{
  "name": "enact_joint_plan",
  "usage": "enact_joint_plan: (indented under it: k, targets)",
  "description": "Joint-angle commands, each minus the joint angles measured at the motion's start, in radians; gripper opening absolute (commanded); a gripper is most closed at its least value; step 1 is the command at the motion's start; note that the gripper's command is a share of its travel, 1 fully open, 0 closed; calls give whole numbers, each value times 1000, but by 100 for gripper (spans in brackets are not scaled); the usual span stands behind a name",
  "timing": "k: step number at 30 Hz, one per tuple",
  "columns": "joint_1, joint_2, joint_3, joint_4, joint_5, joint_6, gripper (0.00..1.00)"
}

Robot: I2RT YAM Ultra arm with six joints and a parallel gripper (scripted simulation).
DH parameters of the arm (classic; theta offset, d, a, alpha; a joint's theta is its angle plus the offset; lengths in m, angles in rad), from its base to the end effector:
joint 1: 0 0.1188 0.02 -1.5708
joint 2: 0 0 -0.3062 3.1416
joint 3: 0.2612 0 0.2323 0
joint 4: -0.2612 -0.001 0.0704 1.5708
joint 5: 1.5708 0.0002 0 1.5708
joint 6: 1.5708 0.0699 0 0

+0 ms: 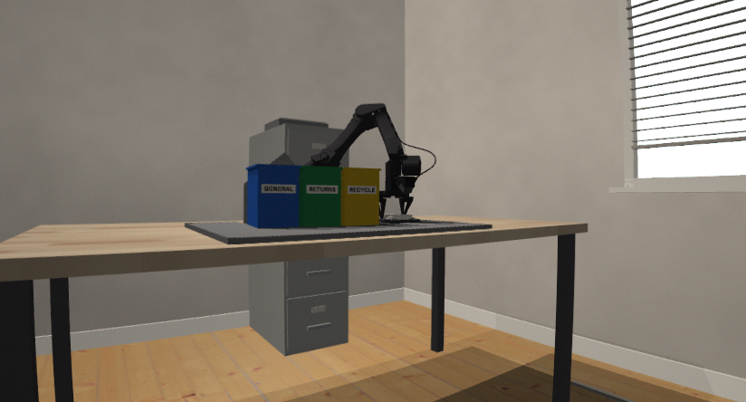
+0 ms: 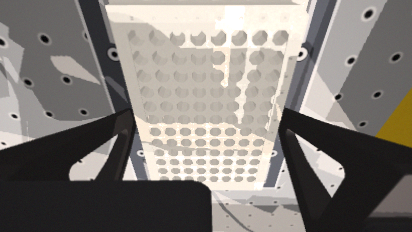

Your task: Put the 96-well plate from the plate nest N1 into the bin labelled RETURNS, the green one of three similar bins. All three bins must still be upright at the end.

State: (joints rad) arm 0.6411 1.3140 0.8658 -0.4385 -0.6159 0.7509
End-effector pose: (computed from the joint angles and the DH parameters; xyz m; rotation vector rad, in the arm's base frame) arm 0.1763 0.1832 0.2729 -0.1579 2.7266 1.2819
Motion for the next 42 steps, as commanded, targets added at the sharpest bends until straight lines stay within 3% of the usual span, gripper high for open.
enact_joint_plan:
  k: [1, 8, 9, 42]
  targets:
    - [-10, 0, -5, 13, 3, -1, 100]
    - [-6, -3, 3, 5, 5, 3, 100]
    - [-6, -3, 3, 5, 5, 3, 0]
    - [-6, -3, 3, 5, 5, 3, 0]
